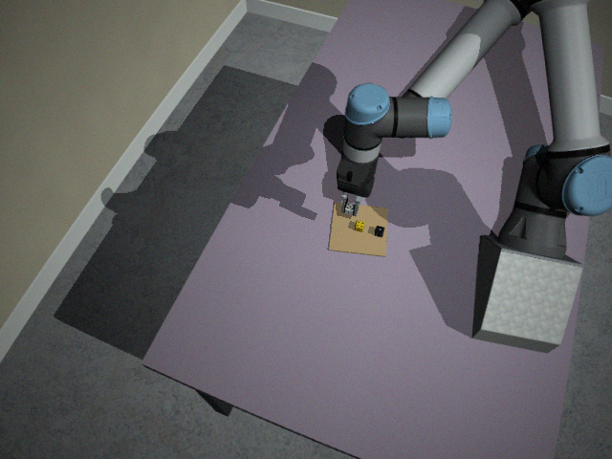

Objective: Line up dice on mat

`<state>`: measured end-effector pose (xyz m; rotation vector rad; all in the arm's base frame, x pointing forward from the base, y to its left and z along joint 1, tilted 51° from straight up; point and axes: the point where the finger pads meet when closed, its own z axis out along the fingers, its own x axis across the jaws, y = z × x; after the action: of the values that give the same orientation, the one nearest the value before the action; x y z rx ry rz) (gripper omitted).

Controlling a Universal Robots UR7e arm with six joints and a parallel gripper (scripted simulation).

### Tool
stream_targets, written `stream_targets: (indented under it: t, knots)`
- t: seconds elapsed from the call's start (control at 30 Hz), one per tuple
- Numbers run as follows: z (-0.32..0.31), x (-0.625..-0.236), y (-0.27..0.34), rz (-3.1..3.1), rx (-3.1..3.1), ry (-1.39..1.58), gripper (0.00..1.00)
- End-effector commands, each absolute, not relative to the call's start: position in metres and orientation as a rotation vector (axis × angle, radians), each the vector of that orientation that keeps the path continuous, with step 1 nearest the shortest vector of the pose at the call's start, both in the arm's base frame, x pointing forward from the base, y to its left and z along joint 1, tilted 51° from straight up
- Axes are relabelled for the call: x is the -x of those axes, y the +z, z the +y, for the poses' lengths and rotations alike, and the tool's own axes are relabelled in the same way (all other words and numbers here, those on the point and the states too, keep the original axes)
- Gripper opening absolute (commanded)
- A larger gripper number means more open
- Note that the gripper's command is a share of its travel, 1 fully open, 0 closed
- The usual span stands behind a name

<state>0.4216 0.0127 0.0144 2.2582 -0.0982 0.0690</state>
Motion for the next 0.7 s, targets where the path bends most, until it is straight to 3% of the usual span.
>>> stream_targets:
  t: [0.0,0.67]
  knots:
    - [-0.0011,-0.4418,0.0316,-0.057,-2.256,0.050,0.40]
    - [-0.0049,-0.4427,0.0297,-0.056,-2.256,0.049,0.40]
